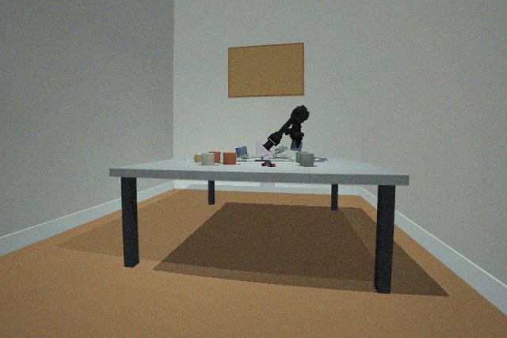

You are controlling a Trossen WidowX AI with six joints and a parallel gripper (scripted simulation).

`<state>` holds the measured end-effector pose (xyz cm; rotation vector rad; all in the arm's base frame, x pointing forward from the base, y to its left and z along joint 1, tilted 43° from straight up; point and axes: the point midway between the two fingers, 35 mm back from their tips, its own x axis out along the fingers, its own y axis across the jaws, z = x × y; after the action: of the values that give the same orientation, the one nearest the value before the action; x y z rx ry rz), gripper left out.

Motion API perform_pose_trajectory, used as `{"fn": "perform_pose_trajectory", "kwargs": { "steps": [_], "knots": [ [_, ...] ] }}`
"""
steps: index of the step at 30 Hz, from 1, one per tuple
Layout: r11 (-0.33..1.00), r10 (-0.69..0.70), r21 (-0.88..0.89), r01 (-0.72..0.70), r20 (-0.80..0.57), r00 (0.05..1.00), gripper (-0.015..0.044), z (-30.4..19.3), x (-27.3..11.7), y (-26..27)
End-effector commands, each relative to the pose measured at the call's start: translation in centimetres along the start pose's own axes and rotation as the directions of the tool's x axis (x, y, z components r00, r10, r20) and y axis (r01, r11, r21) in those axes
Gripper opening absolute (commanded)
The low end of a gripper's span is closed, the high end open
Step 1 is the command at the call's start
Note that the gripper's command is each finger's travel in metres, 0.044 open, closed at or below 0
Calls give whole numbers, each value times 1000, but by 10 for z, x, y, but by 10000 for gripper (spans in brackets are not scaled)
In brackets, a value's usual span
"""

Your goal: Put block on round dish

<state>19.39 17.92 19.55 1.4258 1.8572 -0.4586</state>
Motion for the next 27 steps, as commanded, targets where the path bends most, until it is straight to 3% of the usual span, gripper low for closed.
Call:
{"fn": "perform_pose_trajectory", "kwargs": {
  "steps": [1,14,27],
  "knots": [
    [1000,4,-2,-4,-9,1000,0,-10,5,-5],
    [1000,5,-2,-5,-12,1000,0,-11,43,-5],
    [1000,5,-2,-5,-12,1000,0,-11,58,-5]
  ]
}}
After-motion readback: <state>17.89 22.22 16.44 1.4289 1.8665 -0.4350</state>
